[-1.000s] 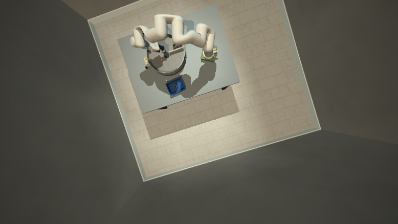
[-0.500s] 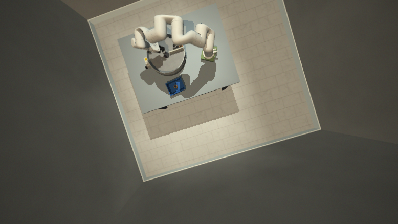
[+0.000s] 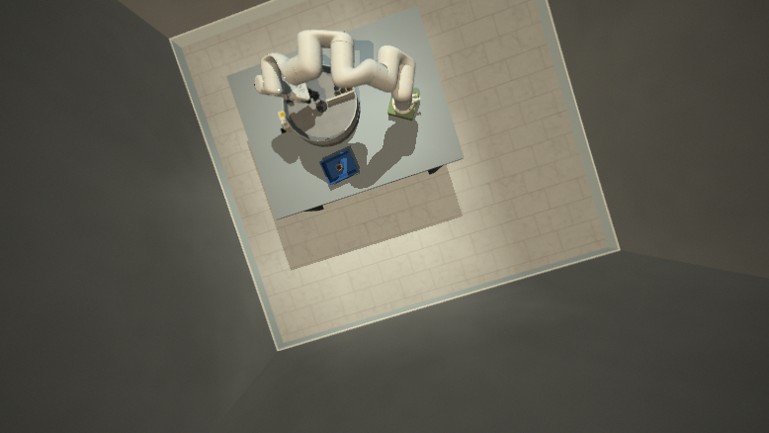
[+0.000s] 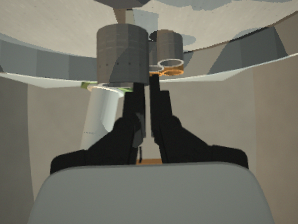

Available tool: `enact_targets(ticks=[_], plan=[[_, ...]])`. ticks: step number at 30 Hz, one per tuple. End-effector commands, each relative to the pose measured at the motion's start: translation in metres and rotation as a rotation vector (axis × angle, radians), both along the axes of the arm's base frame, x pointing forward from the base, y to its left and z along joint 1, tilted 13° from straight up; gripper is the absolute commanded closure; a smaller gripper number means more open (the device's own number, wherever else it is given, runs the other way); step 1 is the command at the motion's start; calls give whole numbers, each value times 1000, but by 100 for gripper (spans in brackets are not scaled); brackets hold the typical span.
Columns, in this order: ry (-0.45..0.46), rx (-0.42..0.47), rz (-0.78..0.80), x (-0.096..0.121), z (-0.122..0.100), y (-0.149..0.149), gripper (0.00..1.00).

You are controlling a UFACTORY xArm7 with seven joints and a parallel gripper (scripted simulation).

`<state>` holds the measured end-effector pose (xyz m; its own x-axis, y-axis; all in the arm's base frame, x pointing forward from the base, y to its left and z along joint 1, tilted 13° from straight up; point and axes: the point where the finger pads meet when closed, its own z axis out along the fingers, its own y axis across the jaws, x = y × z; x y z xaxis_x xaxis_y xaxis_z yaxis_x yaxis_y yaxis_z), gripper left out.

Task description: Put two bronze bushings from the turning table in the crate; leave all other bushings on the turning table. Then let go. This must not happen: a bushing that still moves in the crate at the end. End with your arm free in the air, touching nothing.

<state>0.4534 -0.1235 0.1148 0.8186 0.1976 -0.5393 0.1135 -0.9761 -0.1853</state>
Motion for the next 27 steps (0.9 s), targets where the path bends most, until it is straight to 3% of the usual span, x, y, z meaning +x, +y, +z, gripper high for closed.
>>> enact_targets(ticks=[1,27], plan=[[-4,-2,-1,1,1,-1,100],[-4,-2,-1,4,-28,5,100]])
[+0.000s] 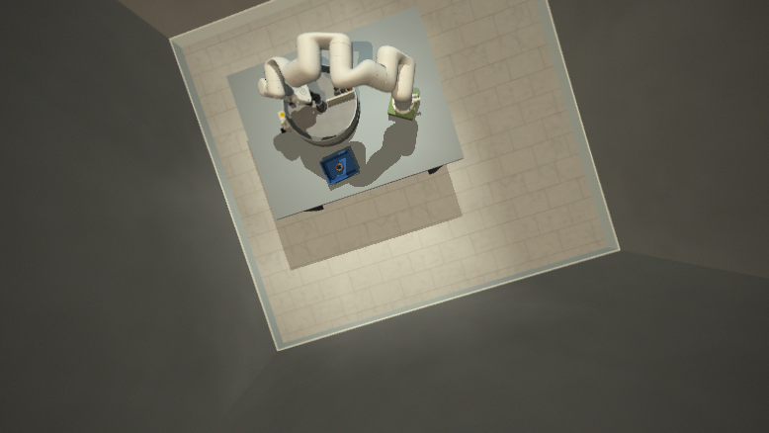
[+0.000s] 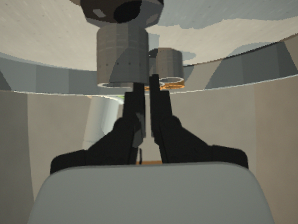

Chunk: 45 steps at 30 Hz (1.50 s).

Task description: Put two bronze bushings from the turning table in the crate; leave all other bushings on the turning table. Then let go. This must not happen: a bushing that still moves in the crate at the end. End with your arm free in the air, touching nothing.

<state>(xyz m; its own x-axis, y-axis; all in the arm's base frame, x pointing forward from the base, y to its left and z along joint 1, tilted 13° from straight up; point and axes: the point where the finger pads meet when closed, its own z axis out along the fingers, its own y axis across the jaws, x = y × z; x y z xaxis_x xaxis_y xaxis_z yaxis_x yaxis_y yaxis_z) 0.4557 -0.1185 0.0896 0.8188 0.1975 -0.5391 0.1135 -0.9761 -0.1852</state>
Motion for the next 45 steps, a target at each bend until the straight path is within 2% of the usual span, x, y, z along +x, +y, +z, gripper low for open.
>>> enact_targets(ticks=[1,45], plan=[[-4,-2,-1,2,-4,0,100],[-4,-2,-1,3,-13,2,100]])
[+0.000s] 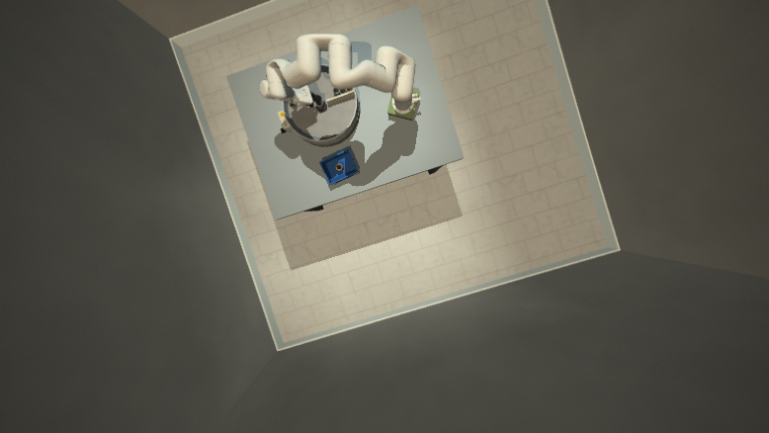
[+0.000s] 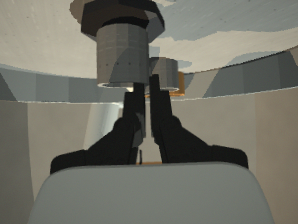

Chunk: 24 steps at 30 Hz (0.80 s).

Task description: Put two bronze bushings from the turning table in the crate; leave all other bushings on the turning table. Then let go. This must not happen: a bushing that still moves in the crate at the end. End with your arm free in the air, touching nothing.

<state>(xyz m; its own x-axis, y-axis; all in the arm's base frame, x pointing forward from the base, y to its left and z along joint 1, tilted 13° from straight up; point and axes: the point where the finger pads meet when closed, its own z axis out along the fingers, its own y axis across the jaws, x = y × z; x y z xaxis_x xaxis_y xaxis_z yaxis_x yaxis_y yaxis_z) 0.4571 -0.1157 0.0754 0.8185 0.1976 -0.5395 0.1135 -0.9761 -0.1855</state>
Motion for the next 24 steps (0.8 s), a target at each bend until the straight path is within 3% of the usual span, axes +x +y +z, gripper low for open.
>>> enact_targets(ticks=[1,22,23,24], plan=[[-5,-2,-1,1,1,-1,100],[-5,-2,-1,2,0,-1,100],[-5,-2,-1,2,0,-1,89],[-5,-2,-1,2,0,-1,89]])
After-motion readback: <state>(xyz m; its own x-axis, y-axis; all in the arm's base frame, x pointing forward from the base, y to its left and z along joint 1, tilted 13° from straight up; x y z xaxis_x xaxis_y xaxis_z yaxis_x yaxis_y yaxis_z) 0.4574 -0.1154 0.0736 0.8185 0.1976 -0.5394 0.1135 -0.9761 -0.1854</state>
